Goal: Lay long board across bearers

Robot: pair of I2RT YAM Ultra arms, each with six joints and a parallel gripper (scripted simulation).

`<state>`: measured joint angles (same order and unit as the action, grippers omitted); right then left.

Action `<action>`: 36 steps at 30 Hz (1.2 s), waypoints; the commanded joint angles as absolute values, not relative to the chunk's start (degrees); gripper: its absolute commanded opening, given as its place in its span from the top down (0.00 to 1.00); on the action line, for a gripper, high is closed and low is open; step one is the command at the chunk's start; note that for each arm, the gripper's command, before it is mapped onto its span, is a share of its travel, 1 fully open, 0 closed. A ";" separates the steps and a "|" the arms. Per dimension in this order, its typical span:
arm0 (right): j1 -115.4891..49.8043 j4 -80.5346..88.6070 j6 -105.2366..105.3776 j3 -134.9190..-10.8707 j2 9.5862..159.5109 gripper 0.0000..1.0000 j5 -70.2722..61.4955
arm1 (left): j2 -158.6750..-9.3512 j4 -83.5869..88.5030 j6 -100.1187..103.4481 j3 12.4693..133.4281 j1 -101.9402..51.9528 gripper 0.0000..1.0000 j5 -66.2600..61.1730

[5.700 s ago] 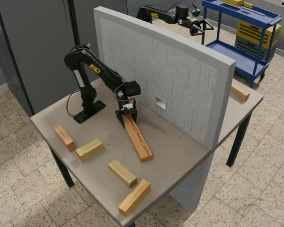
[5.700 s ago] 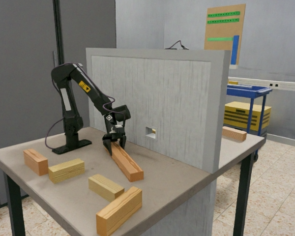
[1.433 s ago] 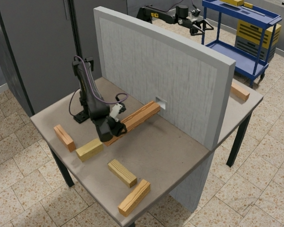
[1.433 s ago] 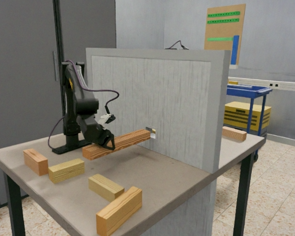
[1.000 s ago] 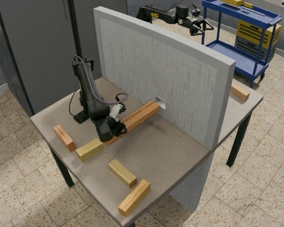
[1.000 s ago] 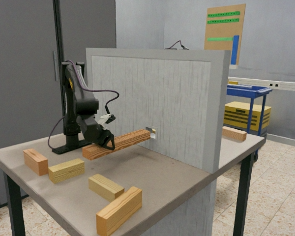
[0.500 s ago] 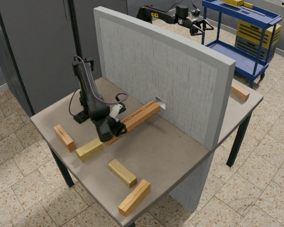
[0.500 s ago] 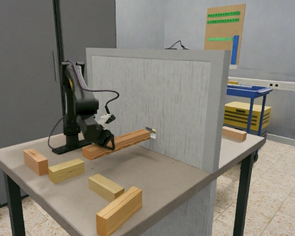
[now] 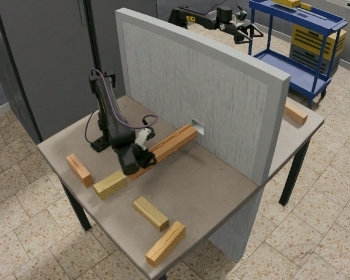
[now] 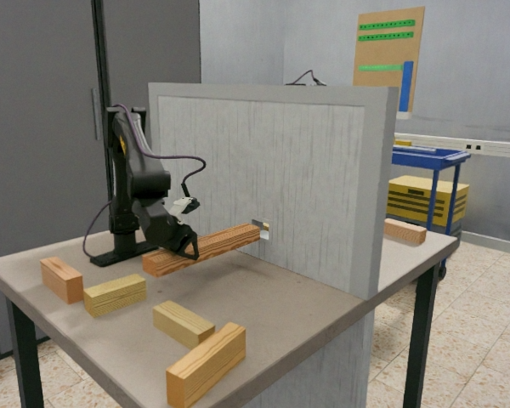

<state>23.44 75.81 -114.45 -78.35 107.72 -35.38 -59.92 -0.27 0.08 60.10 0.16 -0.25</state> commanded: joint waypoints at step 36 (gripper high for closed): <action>18.94 74.12 -108.81 -75.65 102.58 1.00 -40.95 | -58.73 -1.69 0.22 60.38 -0.07 0.00 0.18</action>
<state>19.84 72.90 -110.02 -75.85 105.62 -36.16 -59.92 -0.27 0.08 60.10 0.16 -0.25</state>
